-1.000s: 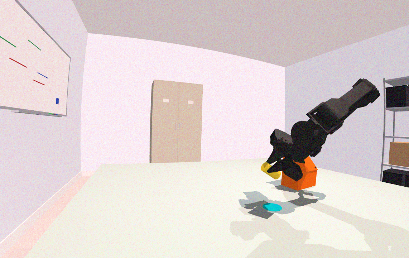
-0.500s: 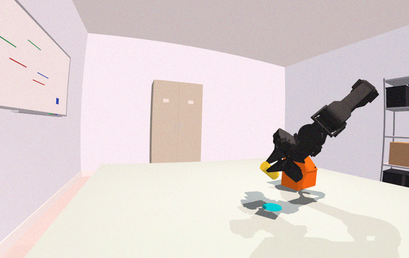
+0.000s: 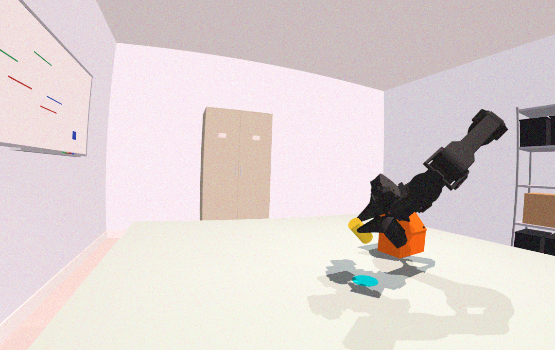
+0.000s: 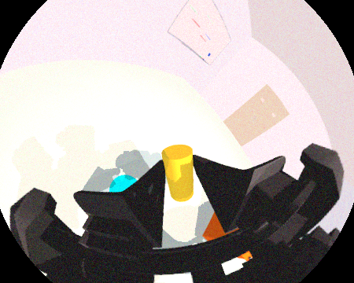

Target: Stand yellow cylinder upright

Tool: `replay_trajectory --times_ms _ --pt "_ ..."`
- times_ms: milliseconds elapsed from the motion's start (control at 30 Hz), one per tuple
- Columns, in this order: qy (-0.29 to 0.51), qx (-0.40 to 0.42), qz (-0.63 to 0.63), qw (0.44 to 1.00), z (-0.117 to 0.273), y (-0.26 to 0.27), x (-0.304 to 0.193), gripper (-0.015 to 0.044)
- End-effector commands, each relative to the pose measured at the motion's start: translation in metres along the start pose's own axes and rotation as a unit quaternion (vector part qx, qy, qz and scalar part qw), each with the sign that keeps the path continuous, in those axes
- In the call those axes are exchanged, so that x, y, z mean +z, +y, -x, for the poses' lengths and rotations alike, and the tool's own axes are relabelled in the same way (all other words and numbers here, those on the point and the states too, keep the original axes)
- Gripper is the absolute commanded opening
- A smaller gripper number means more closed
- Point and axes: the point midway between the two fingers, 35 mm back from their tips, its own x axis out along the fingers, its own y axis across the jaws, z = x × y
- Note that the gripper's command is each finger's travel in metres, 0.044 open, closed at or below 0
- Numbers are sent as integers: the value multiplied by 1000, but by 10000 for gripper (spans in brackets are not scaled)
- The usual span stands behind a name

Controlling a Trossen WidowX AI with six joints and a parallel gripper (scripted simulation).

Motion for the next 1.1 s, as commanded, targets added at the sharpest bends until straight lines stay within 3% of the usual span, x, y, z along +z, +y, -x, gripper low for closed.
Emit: replay_trajectory --times_ms 0,1067 --pt "-14 2 -5 1000 1 0 1 105" --pt "-115 24 -49 992 10 5 6 105"
